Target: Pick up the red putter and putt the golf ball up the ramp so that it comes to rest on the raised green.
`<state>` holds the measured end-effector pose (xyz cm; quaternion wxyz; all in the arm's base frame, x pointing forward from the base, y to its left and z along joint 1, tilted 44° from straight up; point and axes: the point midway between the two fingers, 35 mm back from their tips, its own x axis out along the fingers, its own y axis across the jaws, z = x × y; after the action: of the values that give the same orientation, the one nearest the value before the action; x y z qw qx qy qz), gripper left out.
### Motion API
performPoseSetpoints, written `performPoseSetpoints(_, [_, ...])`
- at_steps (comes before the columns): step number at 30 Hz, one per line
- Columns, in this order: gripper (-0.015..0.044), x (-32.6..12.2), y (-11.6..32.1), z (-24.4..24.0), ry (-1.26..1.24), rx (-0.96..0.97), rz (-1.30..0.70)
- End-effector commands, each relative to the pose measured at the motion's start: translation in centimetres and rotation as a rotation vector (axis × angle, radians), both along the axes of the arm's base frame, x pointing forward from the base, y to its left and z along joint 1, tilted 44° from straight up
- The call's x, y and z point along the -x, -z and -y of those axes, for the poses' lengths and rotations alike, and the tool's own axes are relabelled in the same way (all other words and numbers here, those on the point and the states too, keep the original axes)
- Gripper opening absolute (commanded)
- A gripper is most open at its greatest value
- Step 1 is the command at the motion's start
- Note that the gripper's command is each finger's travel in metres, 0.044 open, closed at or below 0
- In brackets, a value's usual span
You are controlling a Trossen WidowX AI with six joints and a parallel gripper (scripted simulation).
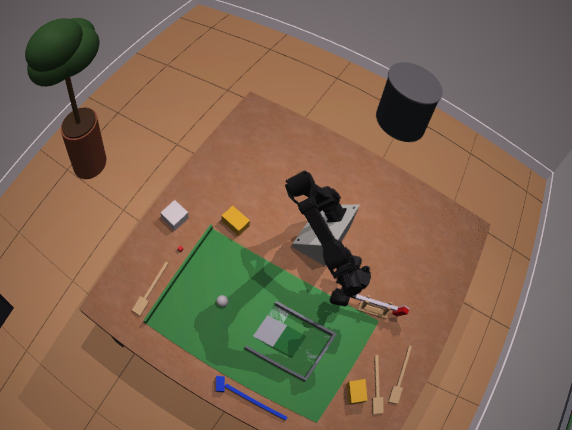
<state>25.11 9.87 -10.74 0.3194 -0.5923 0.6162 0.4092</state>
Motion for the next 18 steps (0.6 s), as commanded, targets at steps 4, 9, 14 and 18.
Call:
performPoseSetpoints(4, [0.044,0.3,1.1,1.1,0.0,0.004,-0.009])
performPoseSetpoints(9, [0.044,0.5,2.7,2.6,0.0,0.005,-0.009])
performPoseSetpoints(14, [0.044,0.5,2.7,2.6,0.0,0.005,-0.009])
performPoseSetpoints(18, [0.044,0.5,3.0,3.0,0.0,0.005,-0.009])
